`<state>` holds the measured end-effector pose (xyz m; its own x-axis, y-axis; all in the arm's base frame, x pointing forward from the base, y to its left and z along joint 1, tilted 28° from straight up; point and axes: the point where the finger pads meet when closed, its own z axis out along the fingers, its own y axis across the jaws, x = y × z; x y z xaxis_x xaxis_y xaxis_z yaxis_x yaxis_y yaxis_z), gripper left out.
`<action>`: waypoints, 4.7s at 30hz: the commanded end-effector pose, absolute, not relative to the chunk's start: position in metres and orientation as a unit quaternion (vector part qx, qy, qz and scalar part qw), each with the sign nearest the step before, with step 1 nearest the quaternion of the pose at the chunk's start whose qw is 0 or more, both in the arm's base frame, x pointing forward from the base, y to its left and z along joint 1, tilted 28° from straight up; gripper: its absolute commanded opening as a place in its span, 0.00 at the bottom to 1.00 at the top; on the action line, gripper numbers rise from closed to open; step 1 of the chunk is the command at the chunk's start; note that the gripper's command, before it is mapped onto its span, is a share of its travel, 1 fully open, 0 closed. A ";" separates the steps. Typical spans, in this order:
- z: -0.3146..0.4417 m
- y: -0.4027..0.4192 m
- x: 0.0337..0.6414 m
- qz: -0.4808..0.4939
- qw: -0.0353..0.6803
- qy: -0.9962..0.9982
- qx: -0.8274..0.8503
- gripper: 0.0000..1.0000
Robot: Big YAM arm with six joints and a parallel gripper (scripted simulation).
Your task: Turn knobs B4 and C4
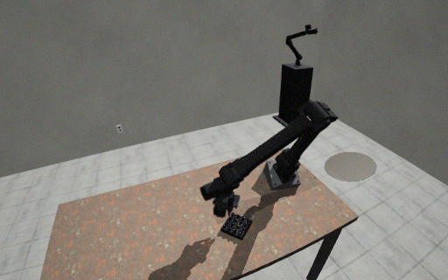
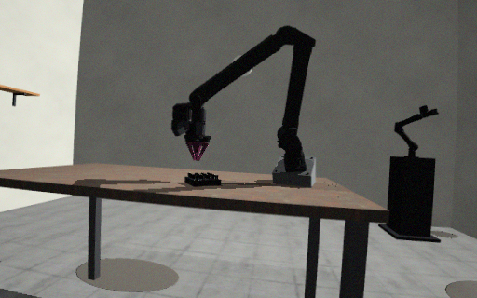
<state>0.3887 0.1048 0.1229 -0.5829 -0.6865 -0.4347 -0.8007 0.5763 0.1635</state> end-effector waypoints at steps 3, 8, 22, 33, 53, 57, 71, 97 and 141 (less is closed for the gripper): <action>0.140 0.108 0.402 0.165 0.184 0.854 -0.457 0.19; 0.140 0.108 0.403 0.164 0.186 0.854 -0.457 0.19; 0.140 0.108 0.403 0.165 0.186 0.855 -0.455 0.19; 0.140 0.108 0.403 0.165 0.186 0.855 -0.455 0.19; 0.114 0.113 0.392 0.172 0.169 0.861 -0.448 0.19; 0.109 0.116 0.393 0.172 0.169 0.860 -0.449 0.19; 0.095 0.123 0.395 0.172 0.169 0.861 -0.449 0.19; 0.083 0.126 0.396 0.172 0.168 0.861 -0.448 0.19; 0.083 0.126 0.396 0.172 0.168 0.861 -0.448 0.19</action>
